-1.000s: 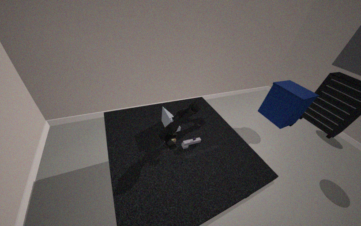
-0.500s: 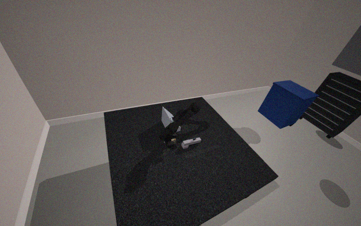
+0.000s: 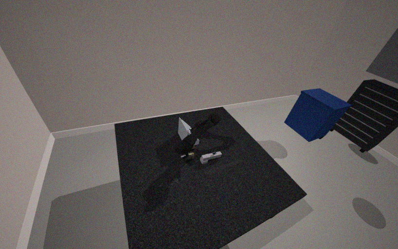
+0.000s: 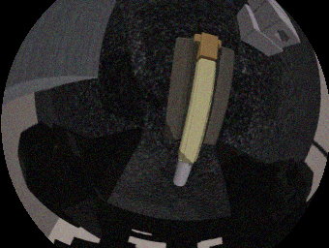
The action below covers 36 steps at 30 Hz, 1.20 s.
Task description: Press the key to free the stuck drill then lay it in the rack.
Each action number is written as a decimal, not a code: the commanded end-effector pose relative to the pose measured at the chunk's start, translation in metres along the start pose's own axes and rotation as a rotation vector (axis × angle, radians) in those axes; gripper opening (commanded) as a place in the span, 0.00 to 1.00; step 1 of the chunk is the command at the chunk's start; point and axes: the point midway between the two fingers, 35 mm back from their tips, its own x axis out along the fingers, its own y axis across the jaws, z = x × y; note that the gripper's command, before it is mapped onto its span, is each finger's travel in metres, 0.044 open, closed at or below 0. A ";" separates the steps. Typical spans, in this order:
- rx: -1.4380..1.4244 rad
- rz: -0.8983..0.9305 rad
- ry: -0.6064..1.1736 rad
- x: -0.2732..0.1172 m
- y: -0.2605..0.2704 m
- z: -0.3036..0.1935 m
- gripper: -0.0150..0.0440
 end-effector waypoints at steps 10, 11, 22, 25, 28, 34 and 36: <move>-0.006 -0.010 0.011 -0.055 0.000 -0.001 1.00; -0.006 -0.010 0.011 -0.059 0.000 -0.001 1.00; -0.062 -0.022 0.110 -0.086 -0.023 -0.007 1.00; -0.115 -0.039 0.200 -0.103 -0.044 -0.008 1.00; -0.169 -0.060 0.287 -0.121 -0.065 -0.007 1.00; -0.278 -0.118 0.455 -0.159 -0.109 0.007 1.00; -0.314 -0.142 0.509 -0.172 -0.124 0.015 1.00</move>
